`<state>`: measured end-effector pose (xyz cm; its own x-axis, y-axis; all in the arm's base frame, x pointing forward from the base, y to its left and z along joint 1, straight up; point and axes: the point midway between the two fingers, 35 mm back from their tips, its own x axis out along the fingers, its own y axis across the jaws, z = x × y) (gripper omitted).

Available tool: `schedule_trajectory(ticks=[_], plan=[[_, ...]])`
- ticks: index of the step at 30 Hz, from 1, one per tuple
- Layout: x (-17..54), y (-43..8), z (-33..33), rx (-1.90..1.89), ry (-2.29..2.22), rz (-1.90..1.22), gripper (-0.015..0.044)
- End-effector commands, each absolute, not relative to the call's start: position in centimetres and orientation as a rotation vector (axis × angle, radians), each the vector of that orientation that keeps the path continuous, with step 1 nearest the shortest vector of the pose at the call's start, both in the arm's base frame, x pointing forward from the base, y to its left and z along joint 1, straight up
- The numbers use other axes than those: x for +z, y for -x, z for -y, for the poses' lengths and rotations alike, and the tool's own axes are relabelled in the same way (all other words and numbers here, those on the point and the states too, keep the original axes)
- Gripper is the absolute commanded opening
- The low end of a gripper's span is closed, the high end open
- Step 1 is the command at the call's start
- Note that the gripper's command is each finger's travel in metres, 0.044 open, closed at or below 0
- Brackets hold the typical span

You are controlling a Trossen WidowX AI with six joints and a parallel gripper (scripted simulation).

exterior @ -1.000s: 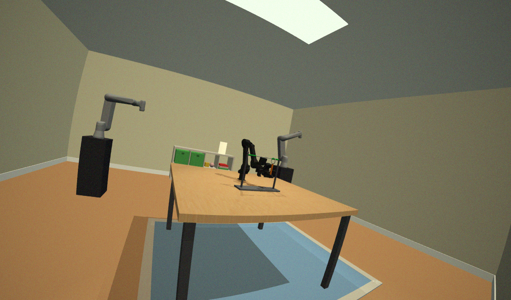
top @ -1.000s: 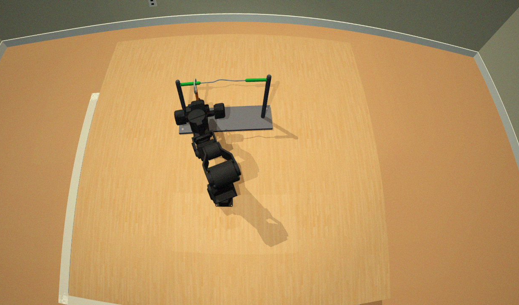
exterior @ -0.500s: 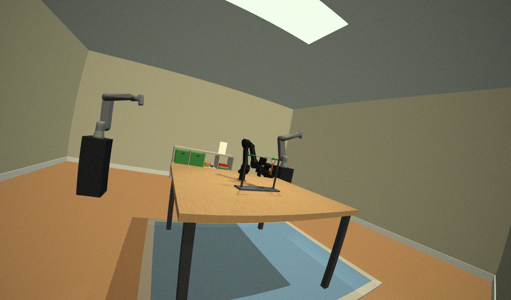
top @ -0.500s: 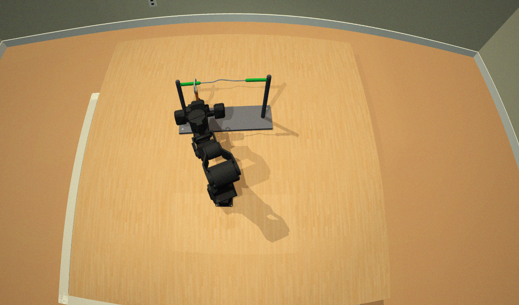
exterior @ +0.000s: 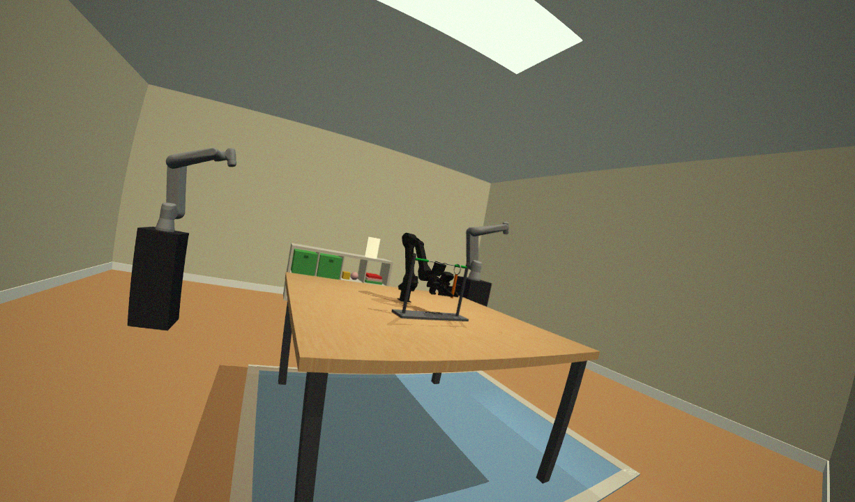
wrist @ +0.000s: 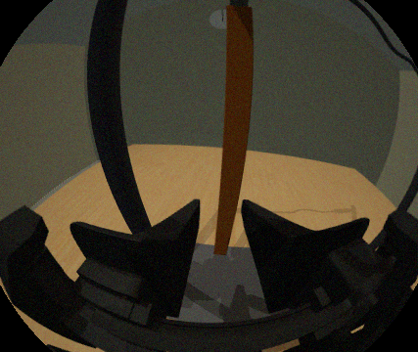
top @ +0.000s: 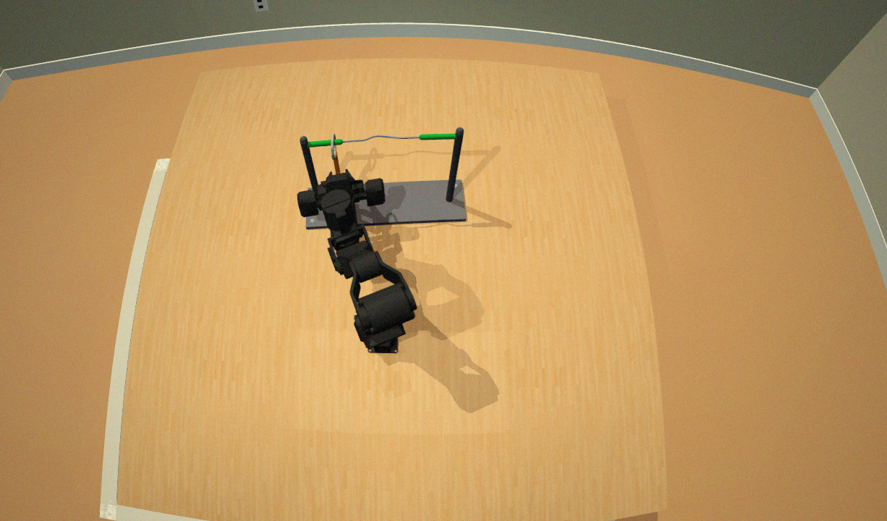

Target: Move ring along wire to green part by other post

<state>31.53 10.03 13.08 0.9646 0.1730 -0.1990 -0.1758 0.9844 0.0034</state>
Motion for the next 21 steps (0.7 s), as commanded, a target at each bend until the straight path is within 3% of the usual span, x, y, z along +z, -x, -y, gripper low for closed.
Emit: schedule_trajectory(ticks=[1, 21], plan=[[13.3, -30.8, -9.9, 0.173, 0.010, -0.200, 0.0160], [13.8, -27.6, -9.2, 0.171, 0.007, -0.201, 0.0160]])
